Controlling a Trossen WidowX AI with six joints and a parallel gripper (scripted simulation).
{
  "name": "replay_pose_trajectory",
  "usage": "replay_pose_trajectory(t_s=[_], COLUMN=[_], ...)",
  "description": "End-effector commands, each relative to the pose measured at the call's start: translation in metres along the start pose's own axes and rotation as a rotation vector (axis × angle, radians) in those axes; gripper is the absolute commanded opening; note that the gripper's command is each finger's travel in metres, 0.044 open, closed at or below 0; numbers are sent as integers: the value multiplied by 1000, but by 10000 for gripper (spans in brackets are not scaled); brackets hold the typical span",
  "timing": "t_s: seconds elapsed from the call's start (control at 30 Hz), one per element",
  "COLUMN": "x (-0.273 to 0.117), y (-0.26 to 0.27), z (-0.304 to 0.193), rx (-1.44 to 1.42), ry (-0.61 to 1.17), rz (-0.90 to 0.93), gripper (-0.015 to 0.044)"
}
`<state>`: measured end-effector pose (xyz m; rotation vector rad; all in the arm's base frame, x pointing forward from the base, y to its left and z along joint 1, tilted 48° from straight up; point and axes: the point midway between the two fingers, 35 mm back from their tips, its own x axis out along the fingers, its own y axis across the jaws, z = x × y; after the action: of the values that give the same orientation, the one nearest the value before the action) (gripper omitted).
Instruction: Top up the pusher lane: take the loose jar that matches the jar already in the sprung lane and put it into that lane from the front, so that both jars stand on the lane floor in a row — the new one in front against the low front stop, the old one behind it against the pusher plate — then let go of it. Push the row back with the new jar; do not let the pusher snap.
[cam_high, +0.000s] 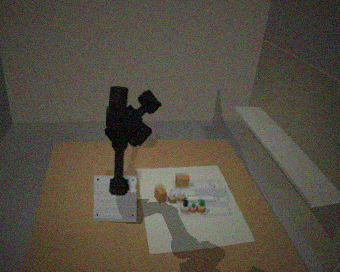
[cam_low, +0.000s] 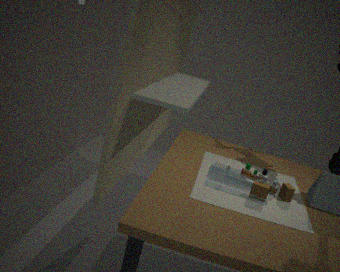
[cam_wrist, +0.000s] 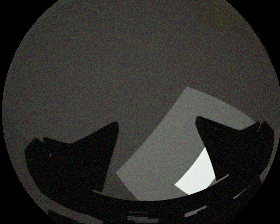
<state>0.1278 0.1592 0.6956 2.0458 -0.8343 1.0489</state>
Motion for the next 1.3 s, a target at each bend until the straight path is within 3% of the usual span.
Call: replay_pose_trajectory(t_s=[0.0,0.27,0.73,1.0,1.27], x=[8,15,18,11,-20], y=[61,152,192,190,136], z=[25,99,218,338,466], rx=[243,777,1342,1717,2024], ry=[-30,-99,-243,-375,-549], rz=[96,256,446,722,1118], gripper=[440,440,440,440,440])
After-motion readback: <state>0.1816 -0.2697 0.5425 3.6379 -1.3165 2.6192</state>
